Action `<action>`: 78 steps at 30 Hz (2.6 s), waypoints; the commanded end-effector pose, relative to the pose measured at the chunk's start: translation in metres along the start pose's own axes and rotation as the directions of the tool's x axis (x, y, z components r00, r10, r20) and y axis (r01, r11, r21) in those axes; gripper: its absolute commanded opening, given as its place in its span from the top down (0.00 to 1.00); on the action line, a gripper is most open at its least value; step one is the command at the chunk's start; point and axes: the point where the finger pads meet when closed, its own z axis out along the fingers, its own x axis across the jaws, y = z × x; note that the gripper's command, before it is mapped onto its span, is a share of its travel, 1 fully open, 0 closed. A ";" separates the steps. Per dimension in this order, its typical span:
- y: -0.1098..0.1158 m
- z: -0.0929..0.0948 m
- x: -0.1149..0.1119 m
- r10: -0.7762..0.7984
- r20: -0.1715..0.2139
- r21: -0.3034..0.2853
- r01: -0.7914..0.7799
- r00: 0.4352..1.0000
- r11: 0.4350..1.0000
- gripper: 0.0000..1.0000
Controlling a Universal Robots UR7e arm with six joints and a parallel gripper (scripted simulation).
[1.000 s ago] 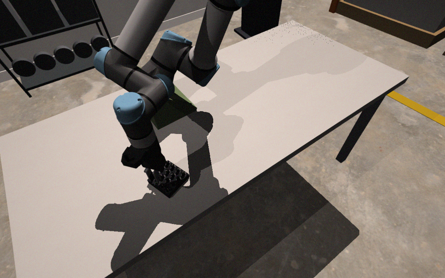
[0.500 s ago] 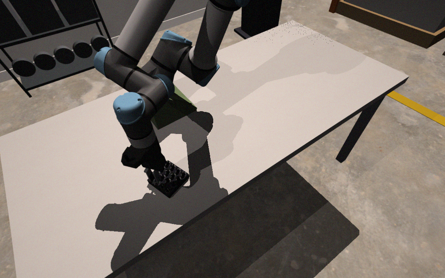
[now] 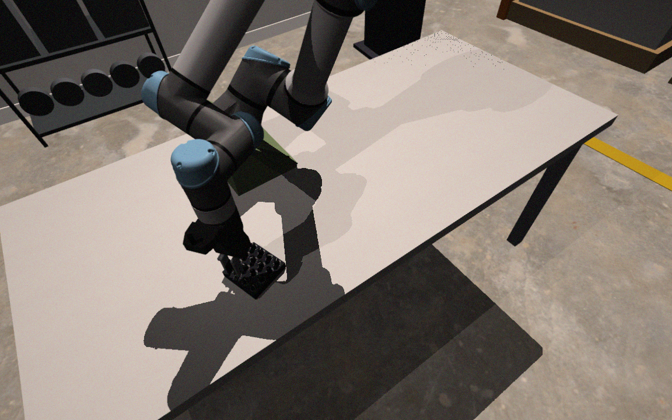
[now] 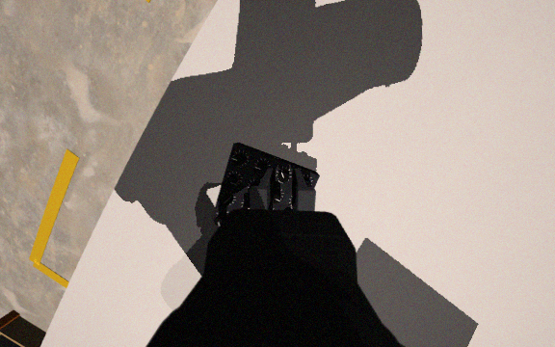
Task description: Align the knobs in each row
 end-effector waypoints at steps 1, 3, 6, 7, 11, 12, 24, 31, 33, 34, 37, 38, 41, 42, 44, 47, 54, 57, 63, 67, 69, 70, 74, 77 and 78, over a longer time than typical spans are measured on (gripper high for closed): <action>0.002 0.002 0.000 0.001 0.001 -0.004 -0.001 1.000 1.000 0.54; 0.003 0.002 0.000 0.001 0.001 -0.004 -0.001 1.000 1.000 0.54; 0.003 0.002 0.000 0.001 0.000 -0.003 -0.001 1.000 1.000 0.54; 0.003 0.002 0.000 0.000 0.000 -0.003 0.000 1.000 1.000 0.54; 0.003 0.001 -0.001 0.000 0.000 -0.002 0.000 1.000 1.000 0.54; 0.003 0.001 -0.001 0.000 0.000 -0.002 0.000 1.000 1.000 0.54; 0.003 0.001 -0.001 0.000 0.000 -0.002 0.000 1.000 1.000 0.54; 0.003 0.001 -0.001 0.000 0.000 -0.002 0.000 1.000 1.000 0.54; 0.003 0.001 -0.001 0.000 0.000 -0.002 0.000 1.000 1.000 0.54; 0.003 0.001 -0.001 0.000 0.000 -0.002 0.000 1.000 1.000 0.54; 0.003 0.001 -0.001 0.000 0.000 -0.002 0.000 1.000 1.000 0.54; 0.003 0.001 -0.001 0.000 0.000 -0.002 0.000 1.000 1.000 0.54; 0.003 0.001 -0.001 0.000 0.000 -0.002 0.000 1.000 1.000 0.54; 0.003 0.001 -0.001 0.000 0.000 -0.002 0.000 1.000 1.000 0.54; 0.003 0.001 -0.001 0.000 0.000 -0.002 0.000 1.000 1.000 0.54; 0.003 0.001 -0.001 0.000 0.000 -0.002 0.000 1.000 1.000 0.54; 0.004 0.005 0.000 0.001 0.000 -0.005 -0.001 1.000 1.000 0.54; 0.003 0.005 0.000 0.001 0.000 -0.005 -0.001 1.000 1.000 0.54; 0.004 0.010 0.000 0.001 0.001 -0.006 -0.001 1.000 1.000 0.54; 0.004 0.014 0.000 0.001 0.001 -0.006 -0.001 1.000 1.000 0.54; 0.004 0.015 0.000 0.002 0.001 -0.006 -0.001 1.000 1.000 0.54; 0.004 0.015 0.000 0.002 0.001 -0.006 -0.001 1.000 1.000 0.54; 0.003 0.016 0.000 0.001 0.000 -0.005 -0.001 1.000 1.000 0.54; 0.003 0.016 0.000 0.001 0.001 -0.004 -0.001 1.000 1.000 0.54; 0.003 0.016 0.000 0.001 0.001 -0.004 -0.001 1.000 1.000 0.54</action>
